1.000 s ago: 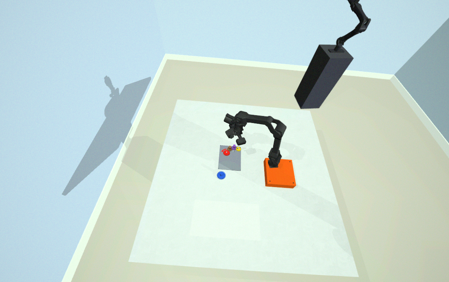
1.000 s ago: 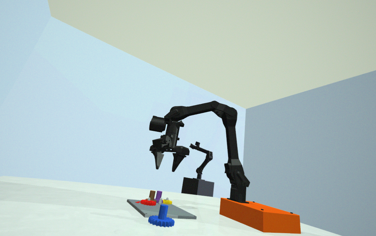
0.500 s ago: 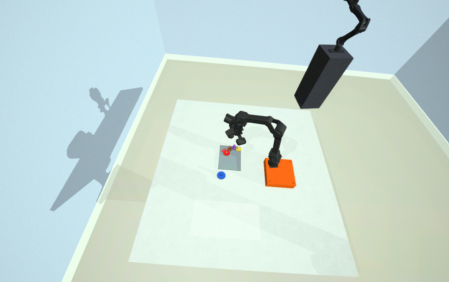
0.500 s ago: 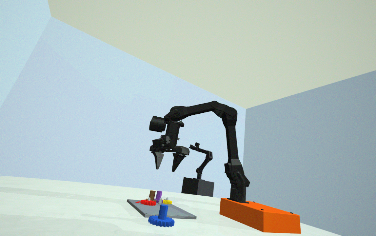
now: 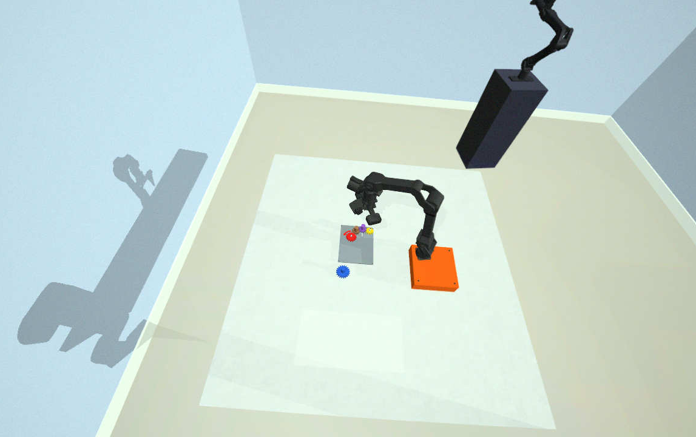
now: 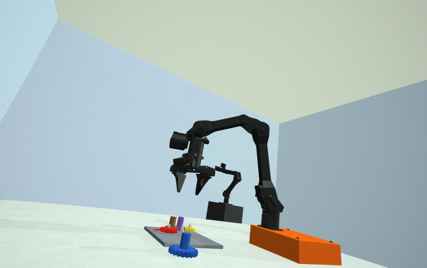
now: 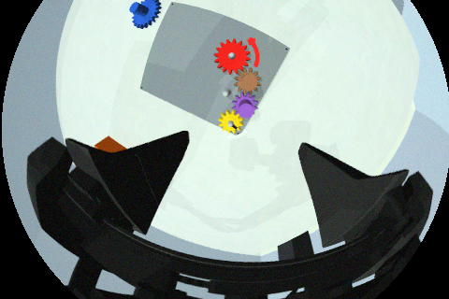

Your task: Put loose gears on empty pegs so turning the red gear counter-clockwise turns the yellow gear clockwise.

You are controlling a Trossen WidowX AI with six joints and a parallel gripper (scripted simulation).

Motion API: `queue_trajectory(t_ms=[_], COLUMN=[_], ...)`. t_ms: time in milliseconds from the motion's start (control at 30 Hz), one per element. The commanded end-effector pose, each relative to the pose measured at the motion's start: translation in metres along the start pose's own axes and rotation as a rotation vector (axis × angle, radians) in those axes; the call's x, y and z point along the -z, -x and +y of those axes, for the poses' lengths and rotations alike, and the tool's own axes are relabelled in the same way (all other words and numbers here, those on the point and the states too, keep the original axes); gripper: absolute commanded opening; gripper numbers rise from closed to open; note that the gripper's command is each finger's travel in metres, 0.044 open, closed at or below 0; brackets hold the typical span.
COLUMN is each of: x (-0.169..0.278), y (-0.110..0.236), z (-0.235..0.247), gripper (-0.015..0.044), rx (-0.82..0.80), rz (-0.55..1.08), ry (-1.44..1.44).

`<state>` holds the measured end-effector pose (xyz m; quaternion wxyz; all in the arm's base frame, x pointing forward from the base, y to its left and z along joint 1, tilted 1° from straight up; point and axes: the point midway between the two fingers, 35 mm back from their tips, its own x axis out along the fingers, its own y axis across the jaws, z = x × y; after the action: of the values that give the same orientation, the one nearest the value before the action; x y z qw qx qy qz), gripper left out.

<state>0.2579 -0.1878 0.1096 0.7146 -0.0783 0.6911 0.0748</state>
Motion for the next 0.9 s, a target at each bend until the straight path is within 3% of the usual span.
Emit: queue_trajectory(t_ms=[0,133,467,667,867], x=[0.0,-0.027,-0.097,-0.103,-0.082], y=[0.0,0.004,0.022,0.033,0.046], z=[0.0,0.028,0.166,0.259,0.349], gripper=[0.044,0.044,0.044,0.044,0.044], rx=[-0.002,-0.004,-0.016,-0.026,-0.038], rz=[0.001,-0.001,-0.008,-0.009,-0.008], ry=[0.002,0.002,0.002,0.002,0.002])
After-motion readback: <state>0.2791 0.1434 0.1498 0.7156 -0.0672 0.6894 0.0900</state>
